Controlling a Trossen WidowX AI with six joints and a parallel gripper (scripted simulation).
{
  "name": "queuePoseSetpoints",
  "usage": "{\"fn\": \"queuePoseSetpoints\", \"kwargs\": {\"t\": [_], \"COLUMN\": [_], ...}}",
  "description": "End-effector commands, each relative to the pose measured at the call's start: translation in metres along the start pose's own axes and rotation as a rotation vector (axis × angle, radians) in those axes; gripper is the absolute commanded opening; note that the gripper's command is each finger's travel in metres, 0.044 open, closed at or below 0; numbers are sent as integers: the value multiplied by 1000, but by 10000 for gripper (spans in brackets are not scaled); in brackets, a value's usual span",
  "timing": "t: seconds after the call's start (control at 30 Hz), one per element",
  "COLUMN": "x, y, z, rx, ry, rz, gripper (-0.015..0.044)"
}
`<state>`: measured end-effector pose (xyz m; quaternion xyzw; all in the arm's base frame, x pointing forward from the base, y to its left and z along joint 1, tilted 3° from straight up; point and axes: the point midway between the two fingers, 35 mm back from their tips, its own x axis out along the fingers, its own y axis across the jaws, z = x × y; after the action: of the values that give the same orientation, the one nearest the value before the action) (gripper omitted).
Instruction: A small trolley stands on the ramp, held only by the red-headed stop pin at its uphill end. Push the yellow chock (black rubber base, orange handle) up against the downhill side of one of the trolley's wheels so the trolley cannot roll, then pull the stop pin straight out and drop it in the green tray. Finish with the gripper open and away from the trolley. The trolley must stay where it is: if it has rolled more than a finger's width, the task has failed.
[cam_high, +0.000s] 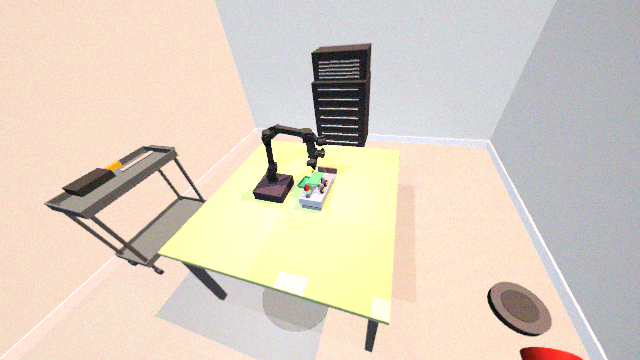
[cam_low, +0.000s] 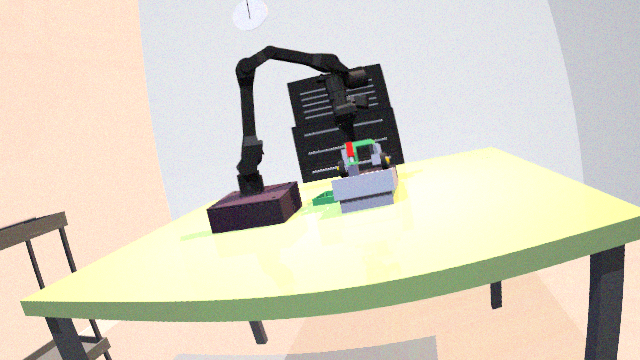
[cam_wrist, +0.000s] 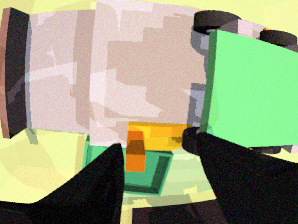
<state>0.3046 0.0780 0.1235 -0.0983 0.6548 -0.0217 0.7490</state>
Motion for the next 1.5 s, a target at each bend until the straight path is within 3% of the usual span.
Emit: {"fn": "queuePoseSetpoints", "kwargs": {"t": [0.0, 1.1, 1.47], "x": [-5, -17, -16], "y": [-19, -168, -170], "z": [5, -16, -17], "rx": [-145, -1363, -1388], "ry": [-11, 232, 238], "rz": [-24, -60, -56], "gripper": [190, 190, 190]}}
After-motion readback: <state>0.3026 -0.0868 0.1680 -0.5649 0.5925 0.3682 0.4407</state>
